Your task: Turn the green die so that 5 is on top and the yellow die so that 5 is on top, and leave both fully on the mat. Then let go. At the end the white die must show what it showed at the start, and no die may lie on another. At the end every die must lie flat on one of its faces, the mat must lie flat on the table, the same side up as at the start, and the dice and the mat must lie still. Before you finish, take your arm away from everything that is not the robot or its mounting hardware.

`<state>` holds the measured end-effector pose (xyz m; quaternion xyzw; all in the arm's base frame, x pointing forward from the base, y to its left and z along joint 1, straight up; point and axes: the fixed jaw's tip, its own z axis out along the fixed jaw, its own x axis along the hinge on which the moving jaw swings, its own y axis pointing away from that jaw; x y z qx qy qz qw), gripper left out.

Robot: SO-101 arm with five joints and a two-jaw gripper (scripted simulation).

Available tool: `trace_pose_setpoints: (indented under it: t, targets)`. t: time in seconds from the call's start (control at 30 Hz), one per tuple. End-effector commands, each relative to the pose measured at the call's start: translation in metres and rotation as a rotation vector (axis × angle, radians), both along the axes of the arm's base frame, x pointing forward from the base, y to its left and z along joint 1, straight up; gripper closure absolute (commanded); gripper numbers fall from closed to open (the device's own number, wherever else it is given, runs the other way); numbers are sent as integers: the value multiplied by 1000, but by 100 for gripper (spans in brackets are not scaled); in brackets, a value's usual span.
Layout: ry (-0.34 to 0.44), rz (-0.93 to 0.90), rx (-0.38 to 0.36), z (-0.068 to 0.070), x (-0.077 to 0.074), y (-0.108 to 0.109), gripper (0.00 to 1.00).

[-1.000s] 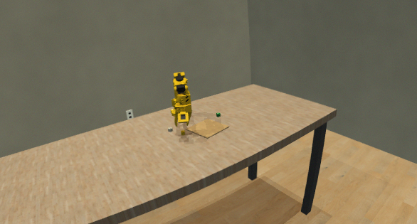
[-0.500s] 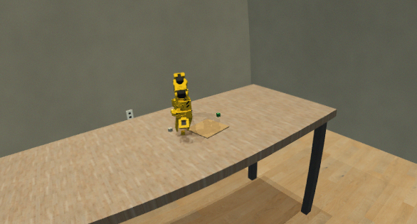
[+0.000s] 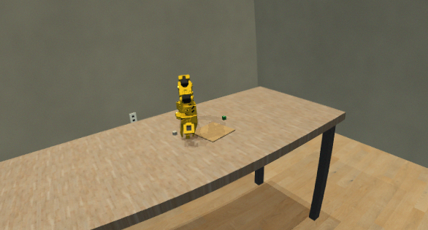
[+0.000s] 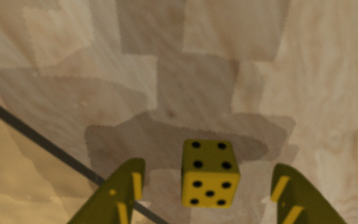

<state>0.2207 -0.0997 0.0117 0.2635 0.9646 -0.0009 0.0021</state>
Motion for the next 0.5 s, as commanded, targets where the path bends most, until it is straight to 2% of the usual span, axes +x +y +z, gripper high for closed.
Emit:
trace_pose_setpoints:
  t: [0.0, 0.47]
  targets:
    - [-26, 17, -12, 4, 4, 1, 75]
    - [-26, 17, -12, 4, 4, 0, 77]
